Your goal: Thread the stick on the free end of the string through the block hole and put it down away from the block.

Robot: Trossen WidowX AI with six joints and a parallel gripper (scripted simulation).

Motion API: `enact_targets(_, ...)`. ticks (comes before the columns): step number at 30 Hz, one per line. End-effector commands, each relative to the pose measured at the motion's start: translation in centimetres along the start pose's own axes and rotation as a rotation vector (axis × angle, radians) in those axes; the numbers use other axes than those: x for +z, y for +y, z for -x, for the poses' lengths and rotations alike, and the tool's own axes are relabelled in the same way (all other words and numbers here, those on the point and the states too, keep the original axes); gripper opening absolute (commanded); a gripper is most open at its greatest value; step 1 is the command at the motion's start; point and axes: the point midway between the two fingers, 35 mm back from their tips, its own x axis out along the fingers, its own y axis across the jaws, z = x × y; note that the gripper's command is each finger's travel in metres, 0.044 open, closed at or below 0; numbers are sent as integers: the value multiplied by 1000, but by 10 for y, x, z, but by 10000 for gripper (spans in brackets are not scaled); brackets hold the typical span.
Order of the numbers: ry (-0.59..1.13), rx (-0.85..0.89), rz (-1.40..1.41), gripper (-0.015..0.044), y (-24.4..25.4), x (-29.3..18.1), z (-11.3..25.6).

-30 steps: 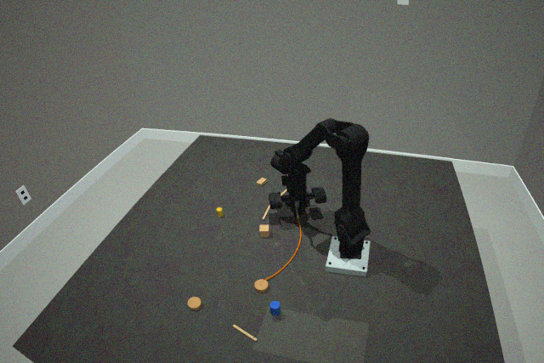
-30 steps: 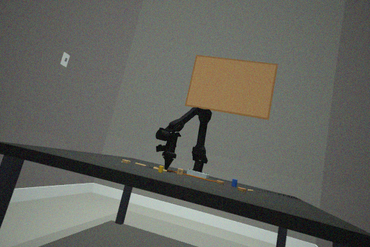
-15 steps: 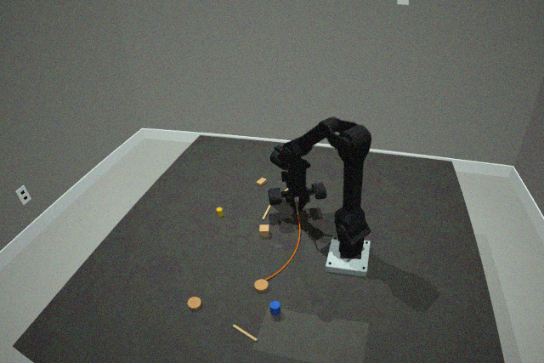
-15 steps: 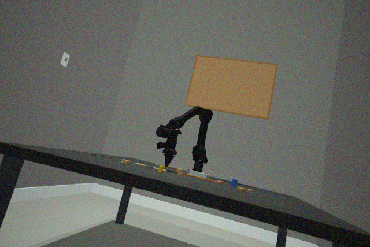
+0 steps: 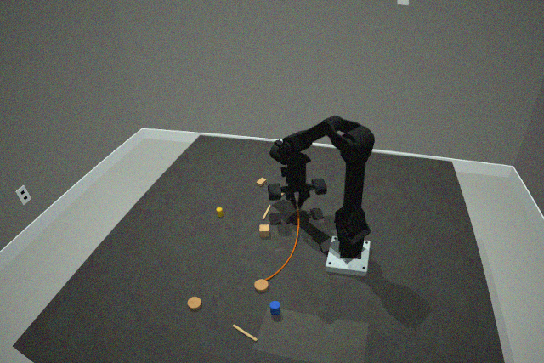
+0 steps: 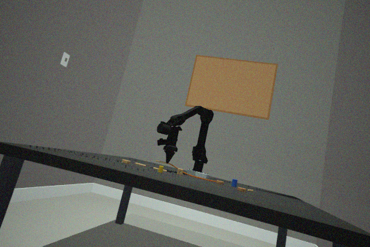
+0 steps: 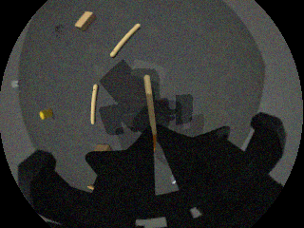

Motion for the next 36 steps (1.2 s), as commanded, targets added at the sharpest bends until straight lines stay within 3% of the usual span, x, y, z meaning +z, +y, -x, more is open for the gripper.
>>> enact_targets(1, -14, 8, 3, 0, 1, 2, 10)
enact_targets(36, 14, -14, -141, 0, 15, -9, 18)
